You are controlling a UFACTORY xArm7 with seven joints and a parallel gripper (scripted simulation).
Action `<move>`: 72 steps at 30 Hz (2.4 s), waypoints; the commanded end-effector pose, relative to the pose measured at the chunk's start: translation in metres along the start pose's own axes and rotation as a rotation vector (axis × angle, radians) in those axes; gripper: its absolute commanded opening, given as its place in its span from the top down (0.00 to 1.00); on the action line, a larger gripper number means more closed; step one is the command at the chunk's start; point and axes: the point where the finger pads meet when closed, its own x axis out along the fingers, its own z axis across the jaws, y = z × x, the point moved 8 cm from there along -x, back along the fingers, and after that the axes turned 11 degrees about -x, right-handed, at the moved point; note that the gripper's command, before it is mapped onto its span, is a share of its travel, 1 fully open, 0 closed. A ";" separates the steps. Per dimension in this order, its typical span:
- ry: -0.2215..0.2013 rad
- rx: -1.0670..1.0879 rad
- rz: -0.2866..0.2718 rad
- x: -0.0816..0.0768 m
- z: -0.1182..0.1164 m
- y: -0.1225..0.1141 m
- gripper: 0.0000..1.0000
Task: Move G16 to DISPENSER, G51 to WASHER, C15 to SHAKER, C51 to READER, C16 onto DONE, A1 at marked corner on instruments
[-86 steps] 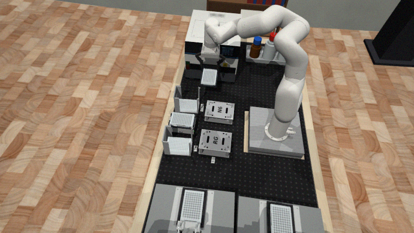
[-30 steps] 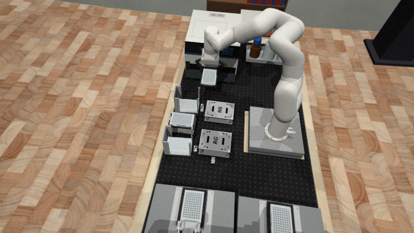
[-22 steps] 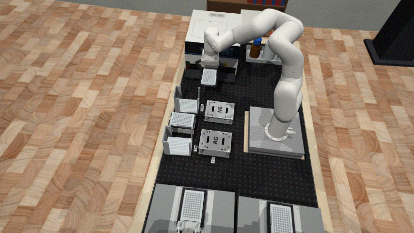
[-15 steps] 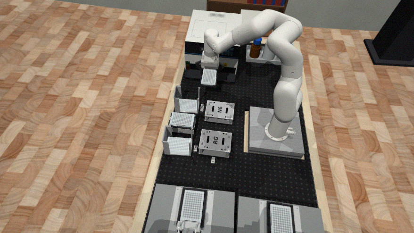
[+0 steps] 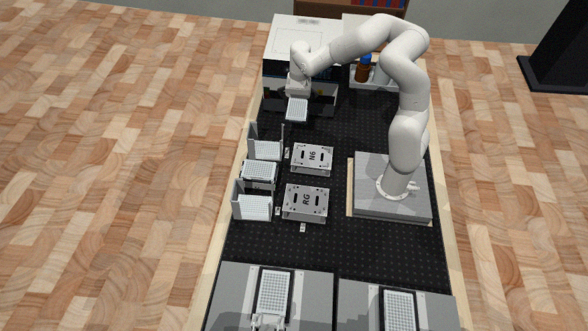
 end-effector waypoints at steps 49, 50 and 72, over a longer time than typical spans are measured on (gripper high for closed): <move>-0.004 0.000 -0.004 0.010 0.001 -0.001 0.00; -0.004 0.000 -0.004 0.010 0.001 -0.001 0.00; -0.004 0.000 -0.004 0.009 0.001 -0.001 1.00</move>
